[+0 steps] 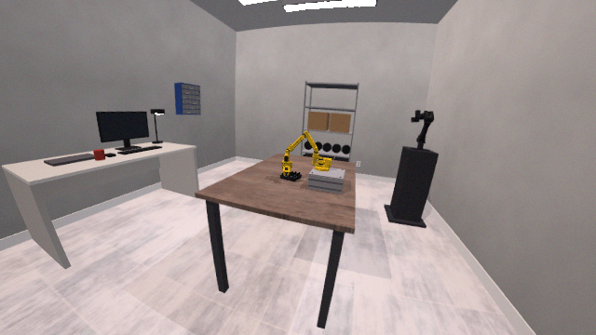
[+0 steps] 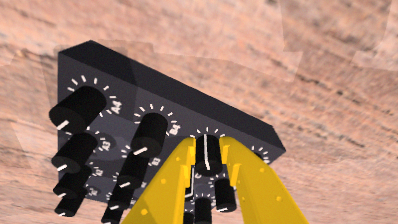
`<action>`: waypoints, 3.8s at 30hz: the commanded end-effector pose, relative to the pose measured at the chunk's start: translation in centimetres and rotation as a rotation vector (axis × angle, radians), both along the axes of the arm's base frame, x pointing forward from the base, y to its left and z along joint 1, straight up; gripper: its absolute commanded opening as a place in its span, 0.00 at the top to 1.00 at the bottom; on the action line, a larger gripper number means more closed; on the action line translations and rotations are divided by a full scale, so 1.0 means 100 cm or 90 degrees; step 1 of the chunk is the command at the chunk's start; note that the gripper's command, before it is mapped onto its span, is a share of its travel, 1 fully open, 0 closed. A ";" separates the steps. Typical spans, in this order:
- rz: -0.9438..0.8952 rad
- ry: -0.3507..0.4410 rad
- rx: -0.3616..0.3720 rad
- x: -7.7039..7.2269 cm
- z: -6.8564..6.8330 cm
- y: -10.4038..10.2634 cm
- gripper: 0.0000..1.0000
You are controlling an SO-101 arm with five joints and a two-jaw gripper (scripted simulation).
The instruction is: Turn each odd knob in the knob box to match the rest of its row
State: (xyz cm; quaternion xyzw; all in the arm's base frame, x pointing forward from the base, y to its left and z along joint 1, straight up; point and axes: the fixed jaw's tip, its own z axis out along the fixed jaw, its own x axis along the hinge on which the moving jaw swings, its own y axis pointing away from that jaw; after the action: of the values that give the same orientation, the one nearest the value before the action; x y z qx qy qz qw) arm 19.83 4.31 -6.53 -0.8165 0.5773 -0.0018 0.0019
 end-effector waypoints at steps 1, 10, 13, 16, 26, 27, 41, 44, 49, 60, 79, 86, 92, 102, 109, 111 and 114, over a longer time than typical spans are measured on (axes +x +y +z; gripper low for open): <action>-0.047 0.007 -0.001 -0.001 -0.001 -0.002 0.99; -0.147 0.007 -0.001 -0.001 -0.001 -0.001 0.99; -0.158 0.007 -0.001 -0.001 -0.001 -0.001 0.99; -0.192 0.007 -0.001 -0.001 -0.001 0.000 0.99; -0.303 0.007 -0.001 -0.001 -0.001 0.001 0.99; -0.314 0.007 -0.001 -0.001 -0.001 0.001 0.99; -0.447 0.007 -0.001 -0.001 -0.001 0.002 0.99; -0.480 0.007 -0.001 -0.001 -0.001 0.002 0.99; -0.514 0.007 -0.001 -0.001 -0.001 0.003 0.99; -0.636 0.006 -0.001 0.000 -0.001 0.003 0.99; -0.680 0.006 -0.001 0.000 -0.001 0.004 0.99; -0.680 0.006 -0.001 0.000 -0.001 0.004 0.99; -0.680 0.006 -0.001 -0.001 0.000 0.003 0.97; -0.680 0.006 -0.001 -0.002 0.000 0.003 0.94; -0.680 0.006 -0.001 -0.003 0.000 0.003 0.92; -0.680 0.006 -0.001 -0.003 0.000 0.003 0.92; -0.680 0.006 -0.001 -0.003 0.000 0.003 0.92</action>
State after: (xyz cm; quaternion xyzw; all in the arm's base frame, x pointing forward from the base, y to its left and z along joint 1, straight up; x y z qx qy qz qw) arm 19.57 4.80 -6.59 -0.4159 0.9094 0.0009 -0.0048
